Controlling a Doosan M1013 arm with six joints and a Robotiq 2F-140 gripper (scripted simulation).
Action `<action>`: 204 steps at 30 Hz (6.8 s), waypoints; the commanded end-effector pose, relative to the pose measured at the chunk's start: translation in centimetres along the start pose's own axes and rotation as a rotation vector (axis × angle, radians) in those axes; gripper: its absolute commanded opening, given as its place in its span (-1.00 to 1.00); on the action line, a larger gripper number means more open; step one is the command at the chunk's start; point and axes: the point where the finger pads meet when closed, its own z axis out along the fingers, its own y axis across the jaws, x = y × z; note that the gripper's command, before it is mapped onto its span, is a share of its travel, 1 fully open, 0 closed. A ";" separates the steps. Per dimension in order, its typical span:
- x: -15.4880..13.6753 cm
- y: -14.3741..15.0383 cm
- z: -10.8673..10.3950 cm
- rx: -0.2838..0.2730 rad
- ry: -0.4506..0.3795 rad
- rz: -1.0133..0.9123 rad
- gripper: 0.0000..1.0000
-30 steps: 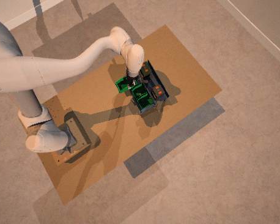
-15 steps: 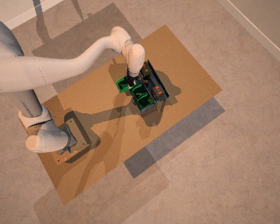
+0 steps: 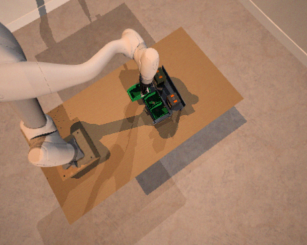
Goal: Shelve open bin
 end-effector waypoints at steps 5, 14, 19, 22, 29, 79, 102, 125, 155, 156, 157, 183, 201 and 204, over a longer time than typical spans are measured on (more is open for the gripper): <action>0.0 0.0 0.0 0.000 0.000 0.000 -1.00; 0.0 0.0 0.0 0.000 0.000 0.000 -1.00; 0.0 0.0 0.0 0.000 0.000 0.000 -1.00; 0.0 0.0 0.0 0.000 0.000 0.000 -1.00; 0.0 0.0 0.0 0.000 0.000 0.000 -1.00; 0.1 0.0 0.5 0.000 0.000 0.000 -1.00; 0.3 0.0 1.2 0.000 0.000 0.000 -1.00; 0.5 0.0 1.7 0.000 0.000 0.000 -1.00; 0.5 0.0 1.8 0.000 0.000 0.000 -1.00; 0.5 0.0 1.8 0.000 0.000 0.000 -1.00; 0.5 0.0 1.8 0.000 0.000 0.000 -1.00; 0.5 0.0 1.8 0.000 0.001 0.000 -1.00; 1.0 0.0 1.7 0.000 0.020 0.000 -1.00; 1.2 0.0 1.7 0.000 0.026 0.000 -1.00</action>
